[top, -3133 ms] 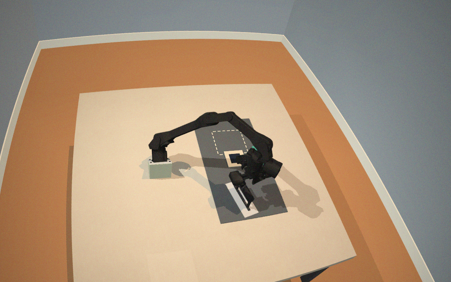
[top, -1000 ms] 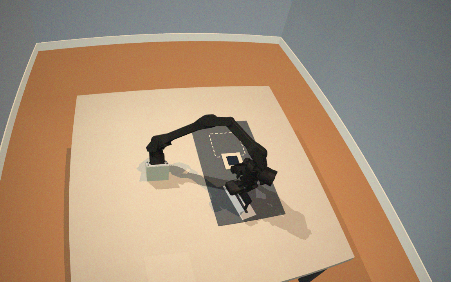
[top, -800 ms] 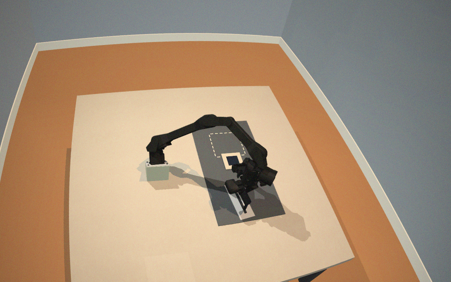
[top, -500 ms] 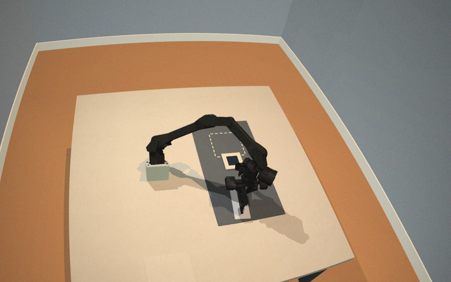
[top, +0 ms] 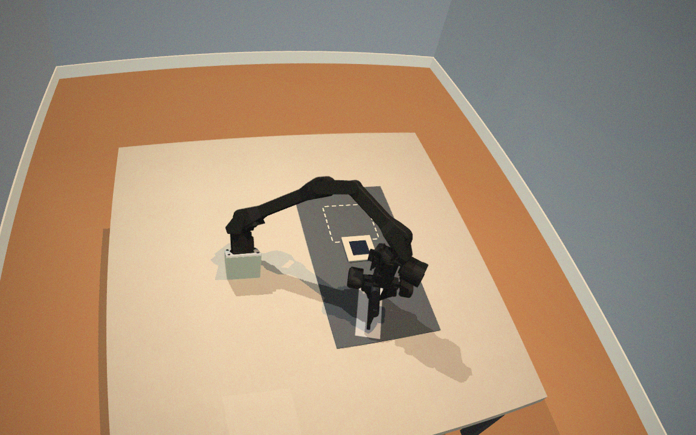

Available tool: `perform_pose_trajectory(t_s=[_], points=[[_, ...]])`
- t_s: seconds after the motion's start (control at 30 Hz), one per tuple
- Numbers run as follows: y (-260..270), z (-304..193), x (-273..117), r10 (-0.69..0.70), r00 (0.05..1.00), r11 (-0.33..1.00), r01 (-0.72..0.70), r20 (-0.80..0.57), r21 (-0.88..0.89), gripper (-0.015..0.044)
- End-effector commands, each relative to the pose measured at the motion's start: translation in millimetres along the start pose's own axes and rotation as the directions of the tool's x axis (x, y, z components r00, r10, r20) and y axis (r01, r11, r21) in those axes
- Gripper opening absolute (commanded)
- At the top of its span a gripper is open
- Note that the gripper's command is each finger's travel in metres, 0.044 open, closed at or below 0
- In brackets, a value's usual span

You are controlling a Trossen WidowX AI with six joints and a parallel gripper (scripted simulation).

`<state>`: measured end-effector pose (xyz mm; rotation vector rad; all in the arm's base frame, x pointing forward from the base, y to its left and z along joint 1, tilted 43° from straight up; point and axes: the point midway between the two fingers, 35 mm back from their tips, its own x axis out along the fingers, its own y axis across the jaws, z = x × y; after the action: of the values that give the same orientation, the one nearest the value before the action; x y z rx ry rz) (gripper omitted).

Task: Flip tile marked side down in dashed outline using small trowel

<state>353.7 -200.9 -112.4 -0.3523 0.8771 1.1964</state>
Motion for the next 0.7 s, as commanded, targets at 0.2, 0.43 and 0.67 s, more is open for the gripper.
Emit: perform_pose_trajectory(t_s=[0.2, 0.43, 0.67], points=[[0.4, 0.5, 0.7, 0.002, 1.0, 1.0, -0.002, 0.005, 0.018, 0.027], [0.4, 0.5, 0.7, 0.002, 1.0, 1.0, -0.002, 0.005, 0.018, 0.027], [0.4, 0.5, 0.7, 0.002, 1.0, 1.0, -0.002, 0.005, 0.018, 0.027]])
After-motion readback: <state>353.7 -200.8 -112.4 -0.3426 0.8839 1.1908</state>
